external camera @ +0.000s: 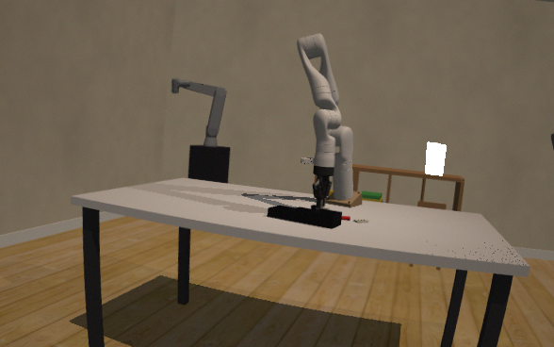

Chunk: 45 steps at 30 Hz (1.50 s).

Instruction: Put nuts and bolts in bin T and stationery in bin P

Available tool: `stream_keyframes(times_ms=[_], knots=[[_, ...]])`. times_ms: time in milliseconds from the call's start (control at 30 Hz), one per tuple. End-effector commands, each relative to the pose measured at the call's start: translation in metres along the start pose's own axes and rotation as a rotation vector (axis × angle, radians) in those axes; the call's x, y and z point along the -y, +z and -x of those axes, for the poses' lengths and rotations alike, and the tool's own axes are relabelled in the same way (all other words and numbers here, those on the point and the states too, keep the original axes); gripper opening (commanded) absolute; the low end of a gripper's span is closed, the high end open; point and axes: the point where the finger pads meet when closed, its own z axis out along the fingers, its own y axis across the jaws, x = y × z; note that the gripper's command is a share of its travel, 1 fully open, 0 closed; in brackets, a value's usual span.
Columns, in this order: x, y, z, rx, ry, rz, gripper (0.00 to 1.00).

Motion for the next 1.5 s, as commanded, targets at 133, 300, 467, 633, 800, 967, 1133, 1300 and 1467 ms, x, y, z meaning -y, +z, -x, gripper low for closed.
stream_keyframes(times_ms=[133, 300, 467, 633, 800, 967, 1133, 1300, 1467], knots=[[0.007, -0.029, -0.005, -0.005, 0.002, -0.013, 0.19], [0.008, -0.029, -0.004, -0.002, 0.002, -0.015, 0.19], [0.008, -0.029, -0.005, -0.002, 0.004, -0.016, 0.19], [0.007, -0.028, -0.005, -0.003, 0.004, -0.014, 0.19], [0.007, -0.028, -0.005, -0.003, 0.004, -0.014, 0.19], [0.007, -0.028, -0.005, -0.003, 0.004, -0.014, 0.19], [0.007, -0.028, -0.005, -0.003, 0.004, -0.014, 0.19], [0.007, -0.028, -0.005, -0.003, 0.004, -0.014, 0.19], [0.007, -0.028, -0.005, -0.003, 0.004, -0.014, 0.19]])
